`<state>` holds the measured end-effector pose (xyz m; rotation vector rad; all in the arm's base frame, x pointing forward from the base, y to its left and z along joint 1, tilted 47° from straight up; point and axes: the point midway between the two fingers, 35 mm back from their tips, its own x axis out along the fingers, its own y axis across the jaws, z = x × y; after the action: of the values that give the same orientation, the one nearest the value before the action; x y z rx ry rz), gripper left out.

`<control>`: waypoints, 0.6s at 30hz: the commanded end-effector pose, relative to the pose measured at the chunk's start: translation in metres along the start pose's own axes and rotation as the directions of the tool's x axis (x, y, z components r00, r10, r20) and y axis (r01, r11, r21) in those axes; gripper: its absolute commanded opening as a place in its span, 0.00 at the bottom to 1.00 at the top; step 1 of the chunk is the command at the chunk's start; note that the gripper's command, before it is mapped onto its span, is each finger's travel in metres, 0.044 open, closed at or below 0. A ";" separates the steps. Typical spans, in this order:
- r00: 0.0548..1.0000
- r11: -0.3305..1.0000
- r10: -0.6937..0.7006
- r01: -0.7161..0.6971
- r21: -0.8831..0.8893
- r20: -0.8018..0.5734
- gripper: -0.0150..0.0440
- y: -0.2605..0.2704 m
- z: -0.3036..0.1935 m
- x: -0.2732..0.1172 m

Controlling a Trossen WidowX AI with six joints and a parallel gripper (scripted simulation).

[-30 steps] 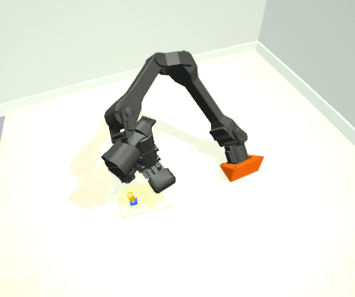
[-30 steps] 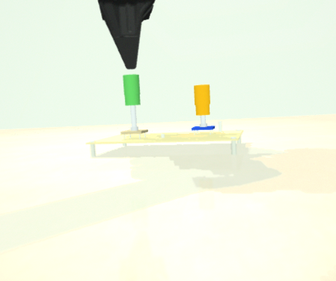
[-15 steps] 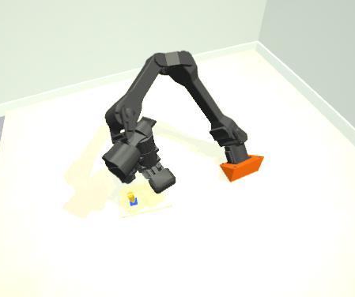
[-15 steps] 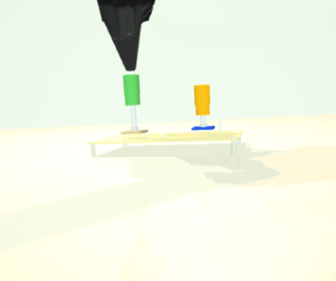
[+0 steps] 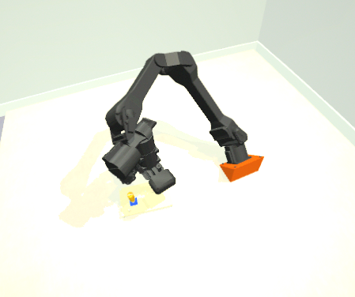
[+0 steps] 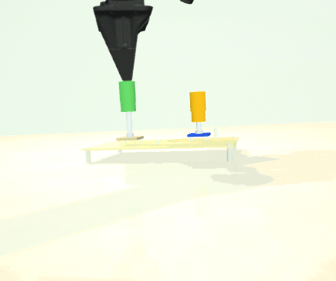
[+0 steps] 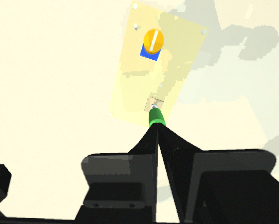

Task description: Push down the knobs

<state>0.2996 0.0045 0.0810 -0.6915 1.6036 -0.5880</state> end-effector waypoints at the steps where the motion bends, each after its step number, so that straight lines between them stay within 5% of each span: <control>1: 1.000 1.000 -0.004 0.004 -0.003 -0.002 0.25 -0.001 -0.001 0.002; 18: 1.000 1.000 -0.004 0.004 -0.003 -0.002 0.25 -0.001 -0.001 0.001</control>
<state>0.2991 0.0039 0.0805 -0.6938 1.6053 -0.5874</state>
